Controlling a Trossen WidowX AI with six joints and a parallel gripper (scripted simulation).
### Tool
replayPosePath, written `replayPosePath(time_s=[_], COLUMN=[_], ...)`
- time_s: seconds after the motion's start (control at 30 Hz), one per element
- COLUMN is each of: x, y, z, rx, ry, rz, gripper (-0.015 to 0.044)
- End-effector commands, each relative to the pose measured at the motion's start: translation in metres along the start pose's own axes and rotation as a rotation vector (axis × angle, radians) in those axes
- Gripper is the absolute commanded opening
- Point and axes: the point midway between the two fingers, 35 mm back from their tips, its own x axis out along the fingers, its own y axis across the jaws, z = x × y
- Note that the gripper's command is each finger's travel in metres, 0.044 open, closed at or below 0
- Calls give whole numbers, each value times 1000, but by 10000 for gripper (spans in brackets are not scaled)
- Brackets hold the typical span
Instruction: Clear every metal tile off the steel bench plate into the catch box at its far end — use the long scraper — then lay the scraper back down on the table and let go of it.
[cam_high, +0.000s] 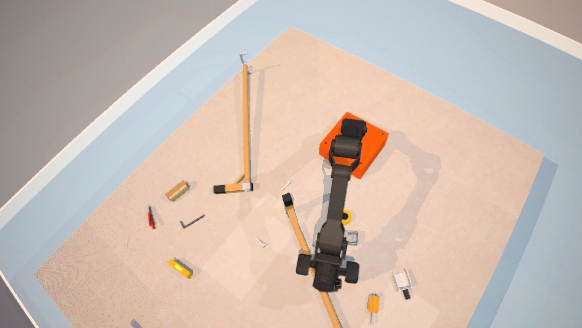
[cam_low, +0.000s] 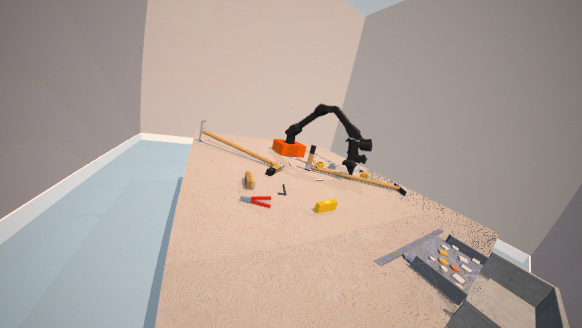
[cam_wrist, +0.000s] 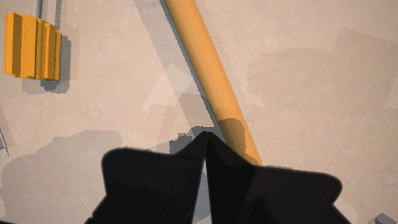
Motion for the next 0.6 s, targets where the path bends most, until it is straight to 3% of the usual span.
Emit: replayPosePath(time_s=[0.0, 0.57], x=[8, 9], y=[-3, -17], z=[-1, 8], rx=[-3, -3], ry=[17, 16], rz=[4, 3], gripper=[0, 0])
